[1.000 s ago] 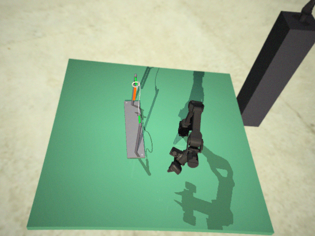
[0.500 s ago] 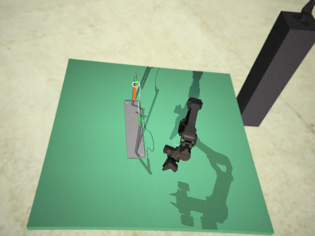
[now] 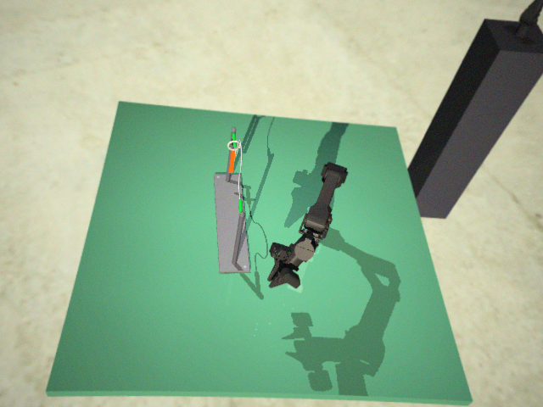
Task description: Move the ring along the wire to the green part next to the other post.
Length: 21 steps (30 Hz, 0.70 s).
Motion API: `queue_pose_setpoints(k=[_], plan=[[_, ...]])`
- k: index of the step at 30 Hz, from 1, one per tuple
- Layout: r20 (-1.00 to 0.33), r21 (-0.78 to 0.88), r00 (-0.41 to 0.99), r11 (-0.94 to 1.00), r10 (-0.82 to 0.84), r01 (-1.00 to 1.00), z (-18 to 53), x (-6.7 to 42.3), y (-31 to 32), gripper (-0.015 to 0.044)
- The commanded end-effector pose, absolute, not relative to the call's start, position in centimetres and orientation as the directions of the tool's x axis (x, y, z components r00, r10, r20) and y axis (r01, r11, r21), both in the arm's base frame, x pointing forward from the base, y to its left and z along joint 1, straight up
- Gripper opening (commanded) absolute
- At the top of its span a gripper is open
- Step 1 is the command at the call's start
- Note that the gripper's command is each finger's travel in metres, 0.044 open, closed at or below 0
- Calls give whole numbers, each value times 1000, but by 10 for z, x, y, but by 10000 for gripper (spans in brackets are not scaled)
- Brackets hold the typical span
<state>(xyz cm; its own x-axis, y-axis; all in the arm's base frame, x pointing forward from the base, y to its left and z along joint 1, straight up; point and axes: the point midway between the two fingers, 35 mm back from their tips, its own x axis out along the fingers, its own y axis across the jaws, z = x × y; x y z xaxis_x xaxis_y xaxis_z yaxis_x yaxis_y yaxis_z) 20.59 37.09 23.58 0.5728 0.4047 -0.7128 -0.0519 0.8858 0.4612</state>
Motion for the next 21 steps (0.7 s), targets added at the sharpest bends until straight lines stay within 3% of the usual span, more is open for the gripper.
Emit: queue_pose_setpoints(k=[1, 21], plan=[[-696, 447, 576, 887, 429, -120, 242, 215, 368, 160], [-561, 333, 638, 850, 527, -409, 287, 263, 346, 160]])
